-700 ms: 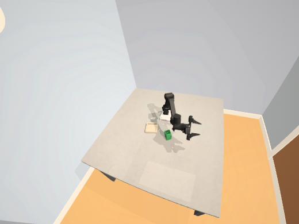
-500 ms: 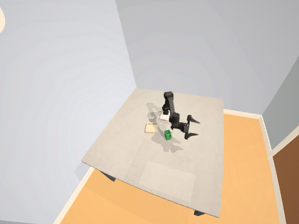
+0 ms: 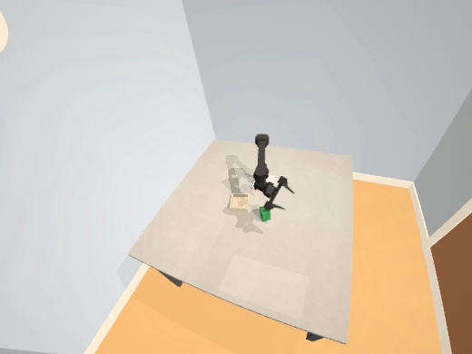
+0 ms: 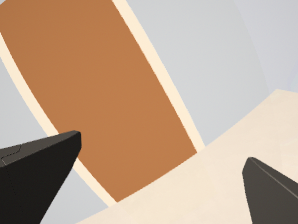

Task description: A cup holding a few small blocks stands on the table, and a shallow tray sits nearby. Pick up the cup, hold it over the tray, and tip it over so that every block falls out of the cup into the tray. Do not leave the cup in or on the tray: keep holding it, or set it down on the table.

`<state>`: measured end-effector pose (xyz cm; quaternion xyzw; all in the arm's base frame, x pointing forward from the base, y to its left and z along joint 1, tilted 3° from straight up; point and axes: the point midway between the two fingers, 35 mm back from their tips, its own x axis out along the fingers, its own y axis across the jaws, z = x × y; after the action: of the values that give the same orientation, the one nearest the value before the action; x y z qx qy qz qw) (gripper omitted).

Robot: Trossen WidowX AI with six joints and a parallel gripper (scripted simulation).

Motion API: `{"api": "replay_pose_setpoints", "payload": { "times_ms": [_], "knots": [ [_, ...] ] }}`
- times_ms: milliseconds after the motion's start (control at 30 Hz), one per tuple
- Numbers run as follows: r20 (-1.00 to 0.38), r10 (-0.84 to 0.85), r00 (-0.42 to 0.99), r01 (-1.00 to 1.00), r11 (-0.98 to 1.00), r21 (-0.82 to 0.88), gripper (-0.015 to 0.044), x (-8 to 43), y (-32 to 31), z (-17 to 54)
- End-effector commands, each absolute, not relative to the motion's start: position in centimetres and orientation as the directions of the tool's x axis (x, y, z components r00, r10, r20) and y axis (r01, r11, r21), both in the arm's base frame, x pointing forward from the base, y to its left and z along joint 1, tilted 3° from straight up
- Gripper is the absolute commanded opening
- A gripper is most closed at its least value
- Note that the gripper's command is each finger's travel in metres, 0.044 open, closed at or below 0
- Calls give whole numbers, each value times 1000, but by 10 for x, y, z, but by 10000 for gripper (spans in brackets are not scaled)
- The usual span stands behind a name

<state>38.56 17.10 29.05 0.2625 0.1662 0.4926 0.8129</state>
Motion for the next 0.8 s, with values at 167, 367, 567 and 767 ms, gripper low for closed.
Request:
{"api": "replay_pose_setpoints", "payload": {
  "times_ms": [167,367,567,767],
  "knots": [
    [-117,775,621,-664,600,445,440,357,115,253],
    [-194,680,707,-610,725,321,440,331,82,223],
    [-275,577,769,-546,816,188,440,302,54,187],
    [-358,474,805,-488,871,54,440,271,31,148]
  ]
}}
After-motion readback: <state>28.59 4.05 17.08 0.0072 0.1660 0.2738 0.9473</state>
